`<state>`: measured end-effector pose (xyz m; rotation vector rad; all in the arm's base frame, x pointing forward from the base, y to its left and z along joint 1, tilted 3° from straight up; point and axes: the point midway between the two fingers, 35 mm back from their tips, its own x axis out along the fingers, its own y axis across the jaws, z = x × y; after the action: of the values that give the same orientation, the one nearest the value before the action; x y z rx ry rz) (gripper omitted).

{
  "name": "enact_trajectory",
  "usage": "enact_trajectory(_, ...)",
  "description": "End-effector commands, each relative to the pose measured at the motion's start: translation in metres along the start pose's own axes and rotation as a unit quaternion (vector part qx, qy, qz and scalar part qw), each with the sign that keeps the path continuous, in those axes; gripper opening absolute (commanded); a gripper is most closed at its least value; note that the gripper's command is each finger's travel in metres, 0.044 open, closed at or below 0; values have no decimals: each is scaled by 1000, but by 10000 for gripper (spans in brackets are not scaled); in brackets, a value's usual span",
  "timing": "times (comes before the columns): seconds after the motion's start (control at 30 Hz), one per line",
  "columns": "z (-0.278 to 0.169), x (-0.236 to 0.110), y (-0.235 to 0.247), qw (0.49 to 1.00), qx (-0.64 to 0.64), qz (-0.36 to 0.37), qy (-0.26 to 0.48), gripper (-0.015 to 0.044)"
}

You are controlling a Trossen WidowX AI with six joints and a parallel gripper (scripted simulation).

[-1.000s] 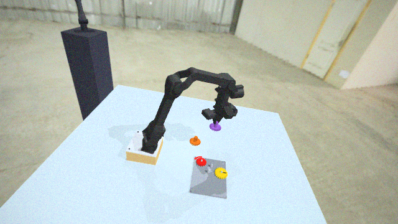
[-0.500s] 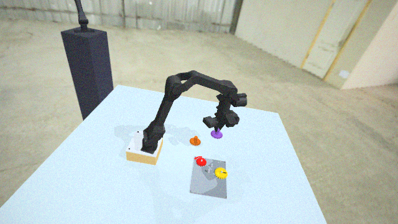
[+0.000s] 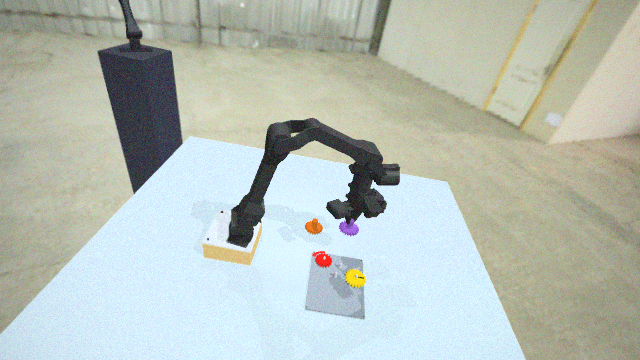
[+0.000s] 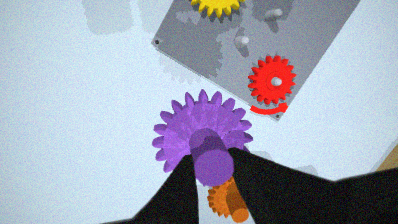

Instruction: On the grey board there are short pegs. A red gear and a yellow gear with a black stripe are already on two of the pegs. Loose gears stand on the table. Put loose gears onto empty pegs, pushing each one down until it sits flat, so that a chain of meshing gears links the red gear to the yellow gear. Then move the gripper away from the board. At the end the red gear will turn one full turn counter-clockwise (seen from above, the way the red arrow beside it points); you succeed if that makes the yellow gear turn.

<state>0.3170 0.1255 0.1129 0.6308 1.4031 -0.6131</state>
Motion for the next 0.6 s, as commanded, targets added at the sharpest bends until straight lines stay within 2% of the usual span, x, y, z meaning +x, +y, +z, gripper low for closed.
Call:
enact_trajectory(0.0, 7, 6, -6, 1000, -2, -2, 2, 0)
enact_trajectory(0.57, 39, 26, -33, 1000, -2, -3, 1, 0)
